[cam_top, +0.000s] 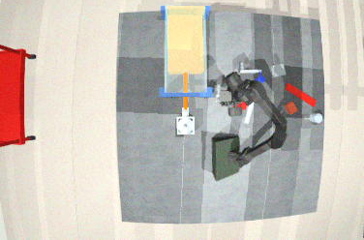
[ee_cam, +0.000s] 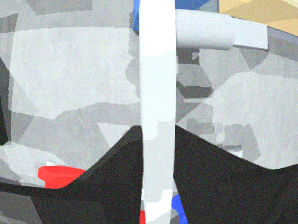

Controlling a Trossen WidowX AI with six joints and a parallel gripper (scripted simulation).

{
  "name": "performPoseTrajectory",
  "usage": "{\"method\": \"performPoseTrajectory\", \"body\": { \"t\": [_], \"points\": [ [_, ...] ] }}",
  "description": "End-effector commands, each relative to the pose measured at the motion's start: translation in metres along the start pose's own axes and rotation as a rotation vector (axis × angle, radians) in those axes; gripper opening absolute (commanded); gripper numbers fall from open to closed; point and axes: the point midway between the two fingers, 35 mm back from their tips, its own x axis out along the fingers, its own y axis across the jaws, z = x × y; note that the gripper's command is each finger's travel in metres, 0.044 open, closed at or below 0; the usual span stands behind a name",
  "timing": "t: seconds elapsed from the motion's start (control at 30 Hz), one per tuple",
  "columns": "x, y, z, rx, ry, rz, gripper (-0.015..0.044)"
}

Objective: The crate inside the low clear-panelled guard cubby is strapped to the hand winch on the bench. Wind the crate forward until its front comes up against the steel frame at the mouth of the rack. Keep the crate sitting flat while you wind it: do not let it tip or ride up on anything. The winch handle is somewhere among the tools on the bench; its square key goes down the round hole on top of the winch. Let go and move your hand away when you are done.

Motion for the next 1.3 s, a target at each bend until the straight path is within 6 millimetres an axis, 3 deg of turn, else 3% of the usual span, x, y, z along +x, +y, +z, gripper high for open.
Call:
{"method": "performPoseTrajectory", "body": {
  "t": [0.0,0.67,1.27],
  "points": [
    [0.0,0.009,0.028,0.101,-0.006,0.004,0.0],
    [0.012,0.06,0.125,0.552,0.031,0.028,0.0],
    [0.033,0.126,0.193,0.971,0.102,0.001,0.0]
  ]
}}
